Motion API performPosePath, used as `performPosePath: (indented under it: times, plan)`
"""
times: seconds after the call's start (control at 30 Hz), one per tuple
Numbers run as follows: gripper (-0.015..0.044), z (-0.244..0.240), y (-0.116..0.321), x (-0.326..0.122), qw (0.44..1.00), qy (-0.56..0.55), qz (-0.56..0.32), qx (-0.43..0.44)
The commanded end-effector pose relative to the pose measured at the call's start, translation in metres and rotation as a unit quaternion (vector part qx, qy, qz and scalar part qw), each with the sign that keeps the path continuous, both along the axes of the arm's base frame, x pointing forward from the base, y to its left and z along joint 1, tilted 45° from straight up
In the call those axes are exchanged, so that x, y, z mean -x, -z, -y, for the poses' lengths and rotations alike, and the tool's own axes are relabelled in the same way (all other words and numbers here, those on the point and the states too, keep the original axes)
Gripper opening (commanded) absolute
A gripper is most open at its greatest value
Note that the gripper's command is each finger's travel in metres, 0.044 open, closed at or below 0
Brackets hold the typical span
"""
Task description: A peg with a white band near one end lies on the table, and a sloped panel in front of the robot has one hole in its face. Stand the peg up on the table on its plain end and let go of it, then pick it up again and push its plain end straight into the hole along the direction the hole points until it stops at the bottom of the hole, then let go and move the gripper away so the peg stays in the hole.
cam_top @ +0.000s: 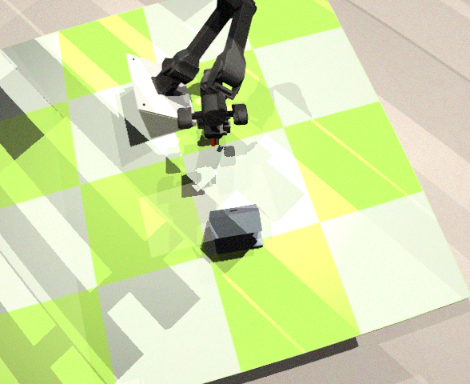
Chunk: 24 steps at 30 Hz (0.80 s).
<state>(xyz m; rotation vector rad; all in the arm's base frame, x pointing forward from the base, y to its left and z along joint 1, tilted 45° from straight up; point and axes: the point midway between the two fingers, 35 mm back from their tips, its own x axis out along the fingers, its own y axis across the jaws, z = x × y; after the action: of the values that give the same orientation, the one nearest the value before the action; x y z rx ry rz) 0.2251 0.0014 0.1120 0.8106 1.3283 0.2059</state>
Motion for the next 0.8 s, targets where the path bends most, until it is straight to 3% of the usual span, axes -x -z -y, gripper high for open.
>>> performPosePath:
  times: [0.0, 0.77]
  plan:
    - [0.0, 0.001, 0.003, -0.002, 1.0, -0.005, 0.012, 0.013]
    - [0.0, 0.011, 0.013, -0.022, 0.992, -0.019, 0.097, 0.08]
